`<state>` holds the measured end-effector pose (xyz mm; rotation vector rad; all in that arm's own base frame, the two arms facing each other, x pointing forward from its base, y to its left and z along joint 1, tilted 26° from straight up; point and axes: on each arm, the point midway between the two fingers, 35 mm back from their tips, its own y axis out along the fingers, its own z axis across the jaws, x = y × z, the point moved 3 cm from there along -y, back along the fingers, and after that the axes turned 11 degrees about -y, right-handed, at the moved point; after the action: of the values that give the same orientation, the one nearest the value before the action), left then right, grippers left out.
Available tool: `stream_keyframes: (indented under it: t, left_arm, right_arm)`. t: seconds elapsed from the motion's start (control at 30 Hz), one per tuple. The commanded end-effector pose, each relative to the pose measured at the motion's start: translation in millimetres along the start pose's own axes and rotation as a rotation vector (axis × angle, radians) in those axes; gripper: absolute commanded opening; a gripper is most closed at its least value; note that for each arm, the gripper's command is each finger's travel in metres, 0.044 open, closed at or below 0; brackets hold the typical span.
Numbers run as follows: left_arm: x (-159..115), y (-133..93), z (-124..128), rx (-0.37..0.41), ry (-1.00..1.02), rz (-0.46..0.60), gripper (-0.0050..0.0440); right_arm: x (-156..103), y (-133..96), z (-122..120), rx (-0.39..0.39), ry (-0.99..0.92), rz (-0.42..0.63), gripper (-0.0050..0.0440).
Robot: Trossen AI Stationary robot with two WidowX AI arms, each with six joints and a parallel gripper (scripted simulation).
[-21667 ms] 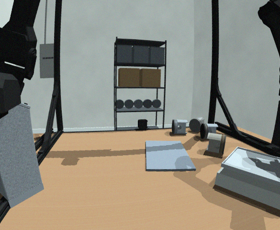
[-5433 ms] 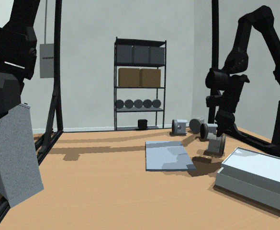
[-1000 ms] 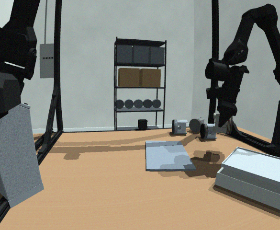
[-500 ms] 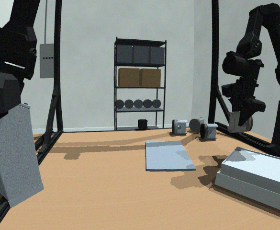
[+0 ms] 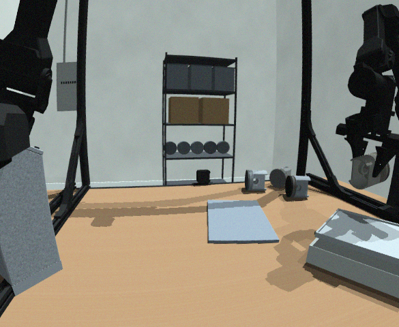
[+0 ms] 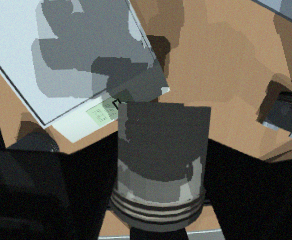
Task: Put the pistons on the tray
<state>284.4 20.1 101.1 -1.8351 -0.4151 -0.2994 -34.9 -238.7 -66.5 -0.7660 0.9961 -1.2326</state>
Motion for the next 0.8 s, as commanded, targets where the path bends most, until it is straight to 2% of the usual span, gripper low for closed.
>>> stream_keyframes:
  t: [0.0, 0.3, 0.4, 0.77]
  left_arm:
    - [-3, -9, 16, 0.022, -0.095, -0.005, 0.0158]
    - [-13, -25, 55, 0.073, -0.329, 0.009, 0.0158]
    - [-13, -26, 57, 0.078, -0.349, 0.011, 0.0158]
    - [40, -25, 71, 0.078, -0.378, 0.01, 0.0158]
  right_arm:
    - [0, 0, 0, 0.002, 0.0, 0.001, 0.044]
    - [0, 0, 0, 0.002, 0.0, 0.001, 0.044]
    - [0, 0, 0, 0.002, 0.0, 0.001, 0.044]
    - [0, 0, 0, 0.002, 0.0, 0.001, 0.044]
